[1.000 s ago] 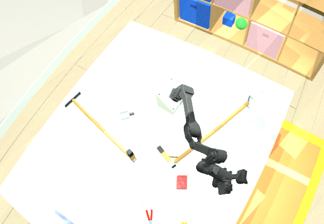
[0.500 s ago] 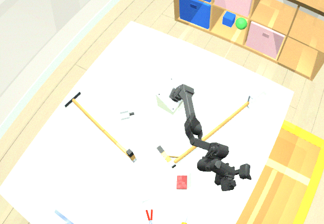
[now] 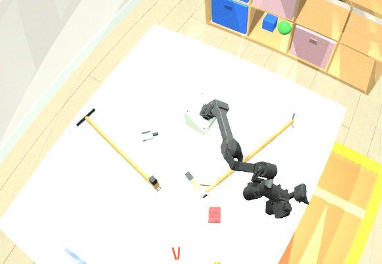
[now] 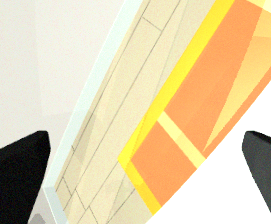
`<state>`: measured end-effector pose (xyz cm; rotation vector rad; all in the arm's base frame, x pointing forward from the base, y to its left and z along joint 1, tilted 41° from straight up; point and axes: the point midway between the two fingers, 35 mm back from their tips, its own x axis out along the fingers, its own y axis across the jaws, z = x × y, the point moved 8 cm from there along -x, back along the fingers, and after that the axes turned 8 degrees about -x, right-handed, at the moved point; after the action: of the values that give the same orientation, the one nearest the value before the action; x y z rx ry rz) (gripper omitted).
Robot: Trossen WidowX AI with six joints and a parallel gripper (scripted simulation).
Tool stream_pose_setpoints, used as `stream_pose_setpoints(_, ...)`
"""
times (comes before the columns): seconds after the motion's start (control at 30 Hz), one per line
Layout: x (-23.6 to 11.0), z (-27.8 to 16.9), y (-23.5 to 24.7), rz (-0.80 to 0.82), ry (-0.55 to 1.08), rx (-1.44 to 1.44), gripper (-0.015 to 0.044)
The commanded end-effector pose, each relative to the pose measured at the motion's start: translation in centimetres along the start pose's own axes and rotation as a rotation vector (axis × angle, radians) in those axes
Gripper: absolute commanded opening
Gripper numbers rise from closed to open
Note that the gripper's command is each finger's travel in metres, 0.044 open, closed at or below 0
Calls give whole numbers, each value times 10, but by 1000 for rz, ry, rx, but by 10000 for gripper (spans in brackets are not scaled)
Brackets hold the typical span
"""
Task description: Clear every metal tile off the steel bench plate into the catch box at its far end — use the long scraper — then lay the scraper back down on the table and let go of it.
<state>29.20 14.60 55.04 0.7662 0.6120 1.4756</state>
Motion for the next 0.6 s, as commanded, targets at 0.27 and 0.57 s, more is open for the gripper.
stream_pose_setpoints(0.27, 3, -12, 45, 62, -54, -106, 440)
stream_pose_setpoints(0.57, 5, -20, 74, 113, -86, -154, 440)
